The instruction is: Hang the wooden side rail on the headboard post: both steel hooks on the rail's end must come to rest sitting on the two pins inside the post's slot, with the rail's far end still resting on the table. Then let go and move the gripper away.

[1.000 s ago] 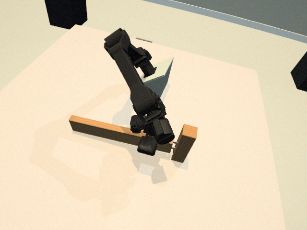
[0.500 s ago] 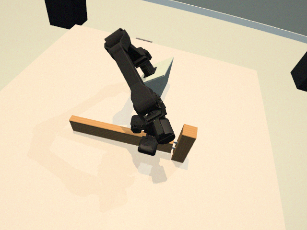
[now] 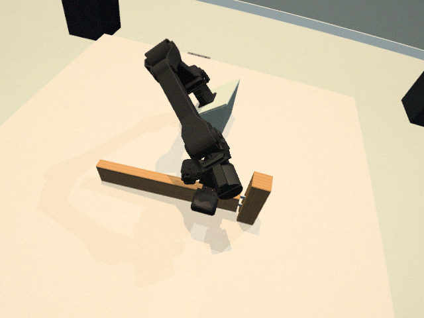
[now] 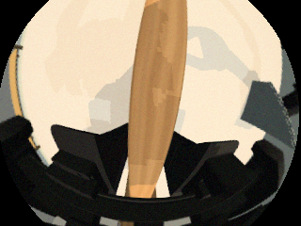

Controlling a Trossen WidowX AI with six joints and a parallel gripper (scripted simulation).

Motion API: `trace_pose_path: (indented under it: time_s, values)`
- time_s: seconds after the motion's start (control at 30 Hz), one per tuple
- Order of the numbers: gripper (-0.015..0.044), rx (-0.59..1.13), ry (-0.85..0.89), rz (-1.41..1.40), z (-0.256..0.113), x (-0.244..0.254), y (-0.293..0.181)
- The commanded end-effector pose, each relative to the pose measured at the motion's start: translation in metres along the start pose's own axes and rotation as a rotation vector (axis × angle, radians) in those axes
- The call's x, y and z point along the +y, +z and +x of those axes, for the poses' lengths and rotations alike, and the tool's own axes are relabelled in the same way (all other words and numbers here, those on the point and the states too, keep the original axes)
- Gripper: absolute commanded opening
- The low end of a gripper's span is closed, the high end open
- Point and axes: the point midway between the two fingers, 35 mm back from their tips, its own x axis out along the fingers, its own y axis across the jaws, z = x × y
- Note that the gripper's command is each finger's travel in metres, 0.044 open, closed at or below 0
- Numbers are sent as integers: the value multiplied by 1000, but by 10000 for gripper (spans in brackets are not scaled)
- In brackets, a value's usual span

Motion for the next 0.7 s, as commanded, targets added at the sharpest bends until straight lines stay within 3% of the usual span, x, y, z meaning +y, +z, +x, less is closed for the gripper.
trace_pose_path:
  time_s: [0.0,0.67]
  values:
    - [0,2,11,-4,-3,-1,-4]
    - [0,2,11,-4,-4,0,-6]
